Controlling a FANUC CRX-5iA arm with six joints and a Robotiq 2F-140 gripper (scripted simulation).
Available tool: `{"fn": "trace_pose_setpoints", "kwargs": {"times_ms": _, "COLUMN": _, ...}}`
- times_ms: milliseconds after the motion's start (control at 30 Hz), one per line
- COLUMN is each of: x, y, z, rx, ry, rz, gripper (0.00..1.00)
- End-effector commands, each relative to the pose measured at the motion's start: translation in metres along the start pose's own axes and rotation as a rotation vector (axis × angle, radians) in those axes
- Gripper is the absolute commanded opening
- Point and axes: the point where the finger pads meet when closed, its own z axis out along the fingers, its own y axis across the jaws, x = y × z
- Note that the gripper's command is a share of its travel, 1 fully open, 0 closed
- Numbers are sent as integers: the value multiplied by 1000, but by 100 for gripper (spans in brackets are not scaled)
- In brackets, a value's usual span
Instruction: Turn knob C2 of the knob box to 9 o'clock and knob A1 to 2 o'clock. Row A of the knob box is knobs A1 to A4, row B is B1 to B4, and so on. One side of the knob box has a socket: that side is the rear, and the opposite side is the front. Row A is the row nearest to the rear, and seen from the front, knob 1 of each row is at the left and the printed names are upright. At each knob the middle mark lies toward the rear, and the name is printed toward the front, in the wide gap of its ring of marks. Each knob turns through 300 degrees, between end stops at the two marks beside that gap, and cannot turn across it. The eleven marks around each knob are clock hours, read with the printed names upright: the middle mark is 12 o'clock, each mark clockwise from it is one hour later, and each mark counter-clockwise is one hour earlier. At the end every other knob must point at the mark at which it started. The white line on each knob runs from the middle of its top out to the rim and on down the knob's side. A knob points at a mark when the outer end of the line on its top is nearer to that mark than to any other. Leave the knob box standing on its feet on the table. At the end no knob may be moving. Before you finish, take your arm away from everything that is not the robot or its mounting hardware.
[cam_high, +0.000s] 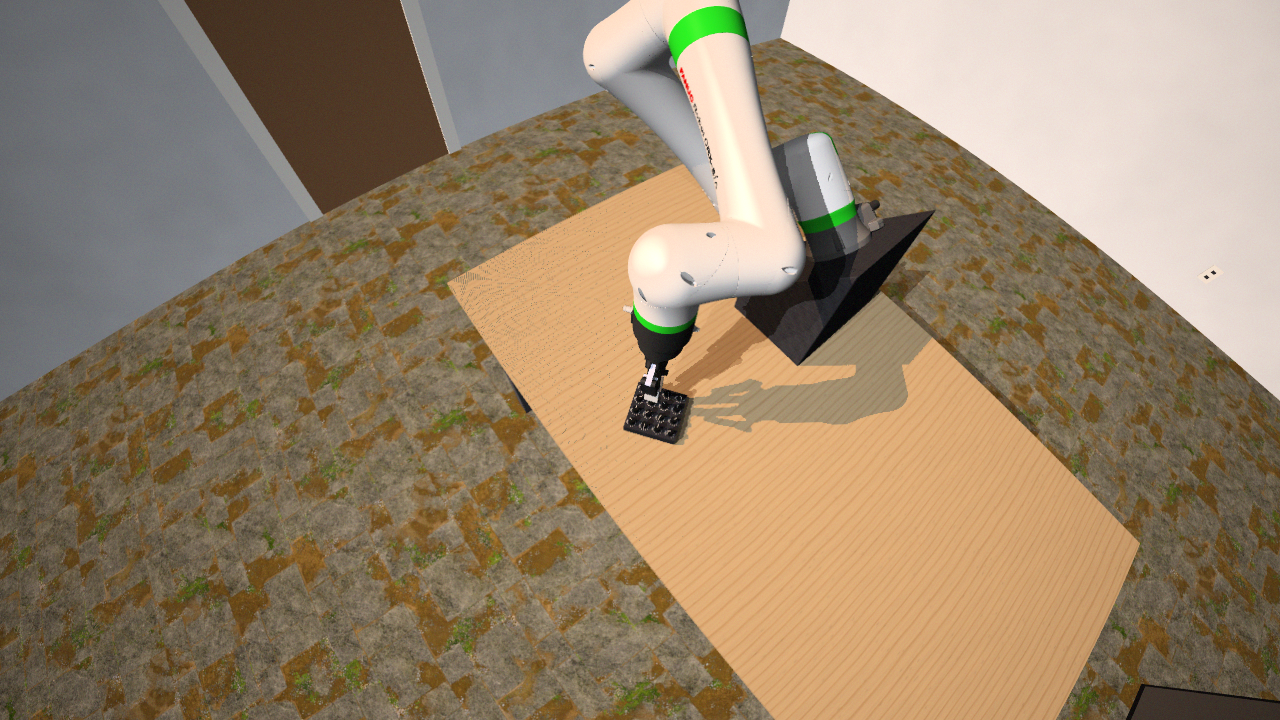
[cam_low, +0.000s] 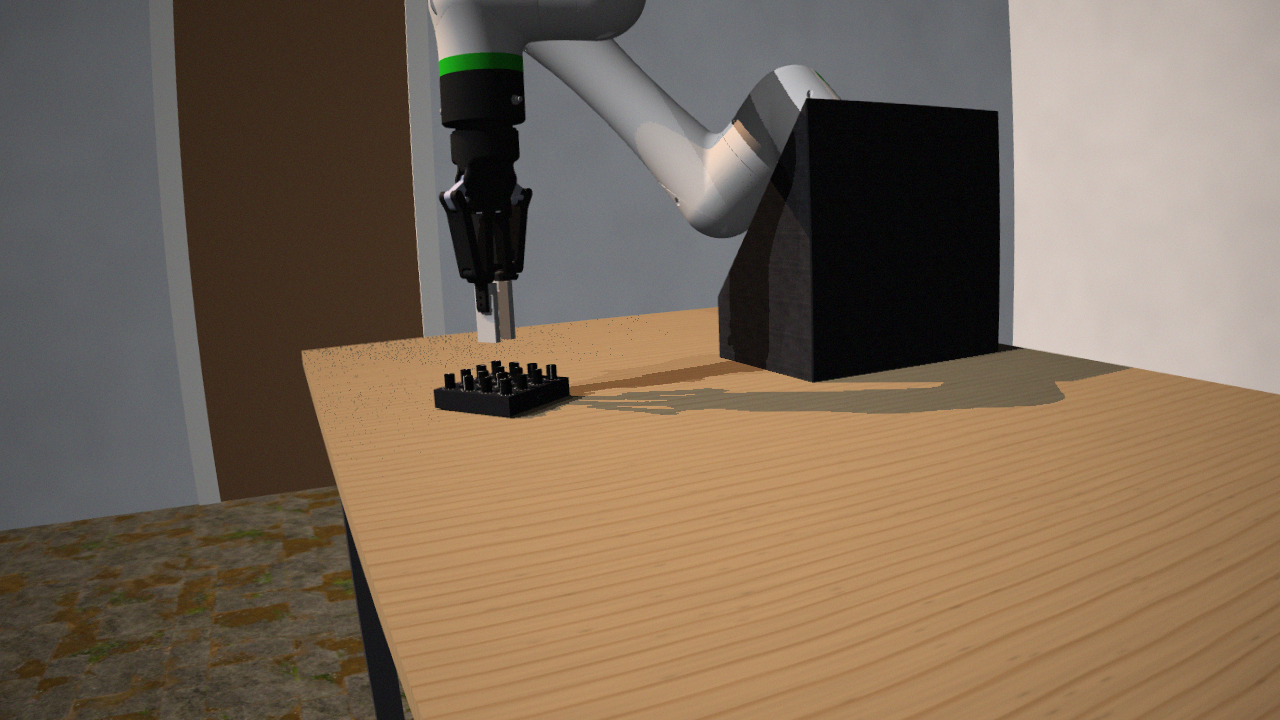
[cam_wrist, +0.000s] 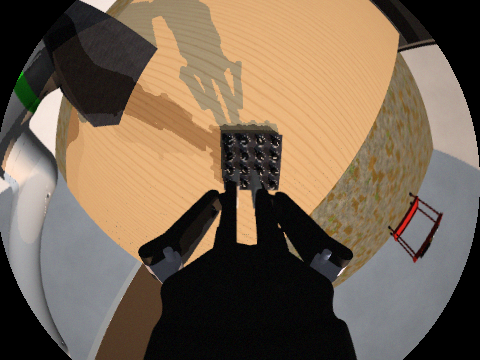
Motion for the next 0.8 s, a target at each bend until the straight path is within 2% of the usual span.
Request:
{"fn": "trace_pose_setpoints", "kwargs": {"times_ms": 0, "x": 0, "y": 0, "z": -1, "rx": -1, "ry": -1, "rz": 135, "gripper": 12}}
{"fn": "trace_pose_setpoints", "kwargs": {"times_ms": 133, "x": 0, "y": 0, "z": -2, "rx": -1, "ry": -1, "rz": 273, "gripper": 12}}
{"fn": "trace_pose_setpoints", "kwargs": {"times_ms": 200, "x": 0, "y": 0, "z": -2, "rx": -1, "ry": -1, "rz": 273, "gripper": 12}}
{"fn": "trace_pose_setpoints", "kwargs": {"times_ms": 267, "x": 0, "y": 0, "z": -3, "rx": -1, "ry": -1, "rz": 392, "gripper": 12}}
{"fn": "trace_pose_setpoints", "kwargs": {"times_ms": 700, "x": 0, "y": 0, "z": -6, "rx": -1, "ry": -1, "rz": 803, "gripper": 12}}
{"fn": "trace_pose_setpoints", "kwargs": {"times_ms": 767, "x": 0, "y": 0, "z": -6, "rx": -1, "ry": -1, "rz": 803, "gripper": 12}}
